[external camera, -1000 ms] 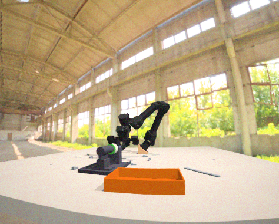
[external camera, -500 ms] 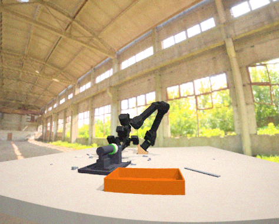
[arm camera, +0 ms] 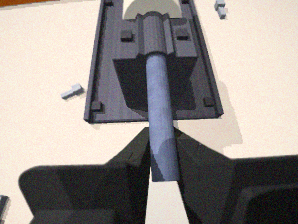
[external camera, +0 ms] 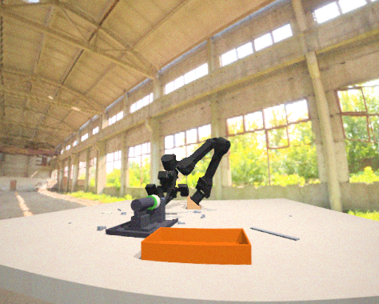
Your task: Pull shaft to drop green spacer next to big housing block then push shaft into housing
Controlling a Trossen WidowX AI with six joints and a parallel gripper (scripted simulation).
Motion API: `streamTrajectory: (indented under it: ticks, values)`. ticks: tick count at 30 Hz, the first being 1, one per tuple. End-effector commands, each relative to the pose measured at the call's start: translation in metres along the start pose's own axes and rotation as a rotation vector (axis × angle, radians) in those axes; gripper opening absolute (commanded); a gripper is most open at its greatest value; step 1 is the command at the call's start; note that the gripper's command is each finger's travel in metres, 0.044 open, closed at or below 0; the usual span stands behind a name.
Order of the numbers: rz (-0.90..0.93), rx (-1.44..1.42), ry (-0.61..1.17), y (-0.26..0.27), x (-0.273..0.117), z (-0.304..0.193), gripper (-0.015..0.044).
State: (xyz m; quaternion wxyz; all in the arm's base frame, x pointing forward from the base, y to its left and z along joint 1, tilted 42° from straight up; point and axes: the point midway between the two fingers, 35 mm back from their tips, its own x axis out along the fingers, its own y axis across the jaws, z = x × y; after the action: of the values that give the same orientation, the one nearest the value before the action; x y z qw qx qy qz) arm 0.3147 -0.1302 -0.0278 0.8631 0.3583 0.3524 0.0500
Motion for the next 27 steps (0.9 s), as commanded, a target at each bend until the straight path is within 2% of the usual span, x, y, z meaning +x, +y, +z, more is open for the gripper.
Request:
streamTrajectory:
  ticks: [1, 27]
  values:
    - [0.005, -0.005, 0.001, 0.0007, -0.0005, -0.0008, 0.0000]
    - [0.005, -0.005, 0.001, 0.0006, -0.0028, -0.0031, 0.0000]
